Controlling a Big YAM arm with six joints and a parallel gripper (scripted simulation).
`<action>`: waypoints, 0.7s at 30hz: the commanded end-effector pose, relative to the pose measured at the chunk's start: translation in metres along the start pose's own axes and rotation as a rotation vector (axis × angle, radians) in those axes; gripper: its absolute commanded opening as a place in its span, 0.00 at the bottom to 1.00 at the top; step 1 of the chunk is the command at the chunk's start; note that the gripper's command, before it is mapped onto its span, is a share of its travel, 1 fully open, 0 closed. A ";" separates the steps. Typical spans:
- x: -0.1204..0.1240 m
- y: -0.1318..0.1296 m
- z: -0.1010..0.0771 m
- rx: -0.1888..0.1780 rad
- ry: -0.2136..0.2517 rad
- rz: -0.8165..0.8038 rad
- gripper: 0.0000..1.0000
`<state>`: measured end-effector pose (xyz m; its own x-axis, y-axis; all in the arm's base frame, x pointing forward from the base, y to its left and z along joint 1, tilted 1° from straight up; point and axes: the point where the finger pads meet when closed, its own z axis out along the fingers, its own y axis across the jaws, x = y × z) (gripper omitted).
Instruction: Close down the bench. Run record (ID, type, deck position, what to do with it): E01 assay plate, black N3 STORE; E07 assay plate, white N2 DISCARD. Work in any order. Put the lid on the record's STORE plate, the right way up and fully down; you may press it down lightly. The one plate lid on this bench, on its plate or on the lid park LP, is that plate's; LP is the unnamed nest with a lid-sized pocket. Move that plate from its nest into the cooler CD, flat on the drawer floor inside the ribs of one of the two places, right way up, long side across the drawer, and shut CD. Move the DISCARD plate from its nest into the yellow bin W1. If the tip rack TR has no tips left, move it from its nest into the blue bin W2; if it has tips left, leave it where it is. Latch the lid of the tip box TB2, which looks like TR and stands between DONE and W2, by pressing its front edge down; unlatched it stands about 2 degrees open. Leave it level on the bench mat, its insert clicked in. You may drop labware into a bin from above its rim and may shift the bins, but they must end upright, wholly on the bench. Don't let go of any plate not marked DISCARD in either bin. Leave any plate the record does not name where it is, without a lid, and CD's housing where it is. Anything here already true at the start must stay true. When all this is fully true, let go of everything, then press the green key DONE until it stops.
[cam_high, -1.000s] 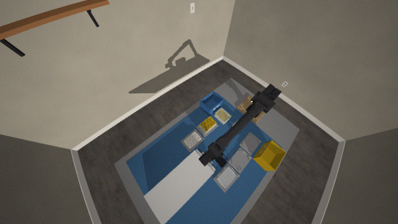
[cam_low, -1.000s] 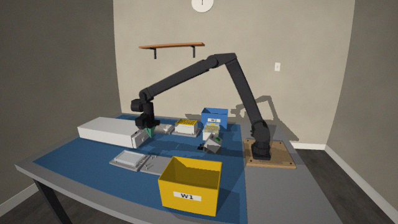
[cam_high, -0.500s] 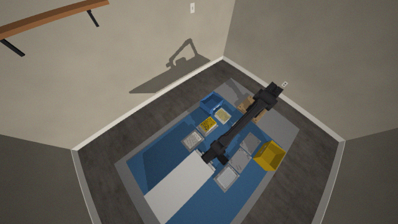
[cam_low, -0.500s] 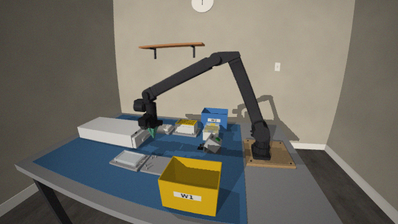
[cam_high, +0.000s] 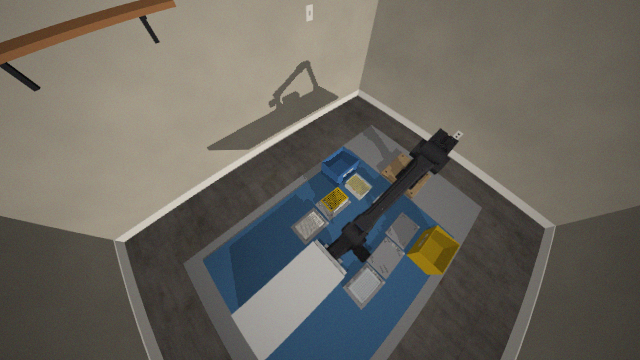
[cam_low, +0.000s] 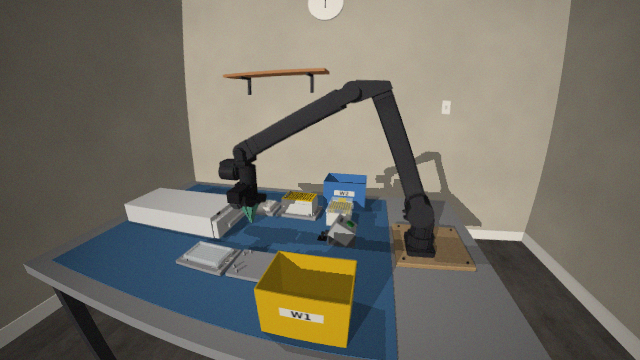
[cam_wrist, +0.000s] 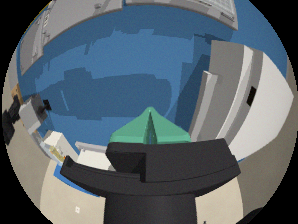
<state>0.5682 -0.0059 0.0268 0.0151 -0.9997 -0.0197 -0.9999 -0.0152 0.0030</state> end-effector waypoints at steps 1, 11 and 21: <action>0.004 -0.004 -0.011 0.037 0.001 0.009 0.00; 0.001 -0.004 -0.016 0.043 0.000 0.001 0.00; 0.005 -0.008 -0.032 0.069 0.003 0.008 0.00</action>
<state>0.5574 -0.0057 0.0245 0.0150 -0.9997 -0.0199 -0.9999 -0.0152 0.0076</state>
